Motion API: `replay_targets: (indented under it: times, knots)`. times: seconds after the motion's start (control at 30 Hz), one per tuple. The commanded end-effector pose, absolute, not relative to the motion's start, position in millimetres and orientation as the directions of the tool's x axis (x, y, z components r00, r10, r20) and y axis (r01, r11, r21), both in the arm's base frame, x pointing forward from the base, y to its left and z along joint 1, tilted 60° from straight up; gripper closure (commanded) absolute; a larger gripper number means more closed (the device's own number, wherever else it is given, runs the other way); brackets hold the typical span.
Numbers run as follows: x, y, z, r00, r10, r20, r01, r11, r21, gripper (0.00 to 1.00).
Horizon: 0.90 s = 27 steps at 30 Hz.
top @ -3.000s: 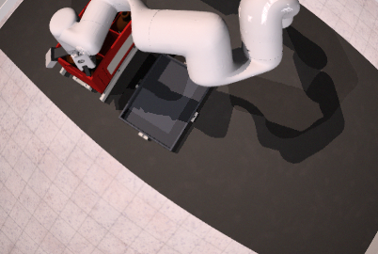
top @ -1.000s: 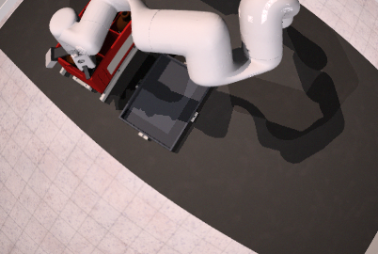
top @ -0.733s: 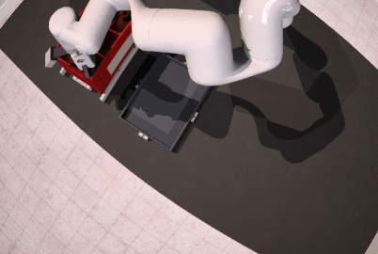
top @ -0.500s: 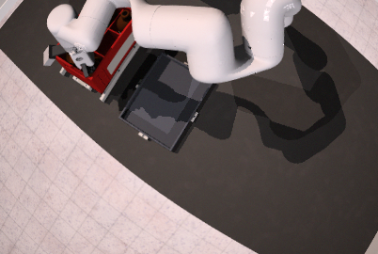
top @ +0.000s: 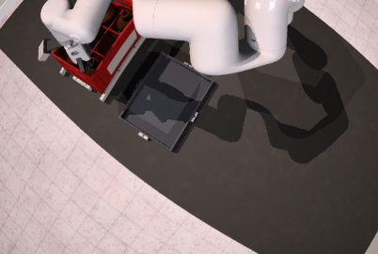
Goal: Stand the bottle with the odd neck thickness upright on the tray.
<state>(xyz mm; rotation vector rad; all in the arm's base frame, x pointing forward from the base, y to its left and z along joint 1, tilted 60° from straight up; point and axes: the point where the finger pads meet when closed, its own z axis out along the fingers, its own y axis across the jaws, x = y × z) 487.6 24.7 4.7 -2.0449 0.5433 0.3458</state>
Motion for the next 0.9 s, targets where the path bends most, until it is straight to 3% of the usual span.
replay_targets:
  times: [0.0,0.43,0.47,0.87]
  knots:
    - [488.9,8.9,14.1,0.861,-0.239,-0.448,-0.507,-0.443,-0.739,0.35]
    - [489.0,1.4,18.5,0.861,-0.239,-0.448,-0.507,-0.443,-0.739,0.35]
    - [489.0,1.4,18.5,0.861,-0.239,-0.448,-0.507,-0.443,-0.739,1.00]
    - [489.0,1.4,18.5,0.861,-0.239,-0.448,-0.507,-0.443,-0.739,1.00]
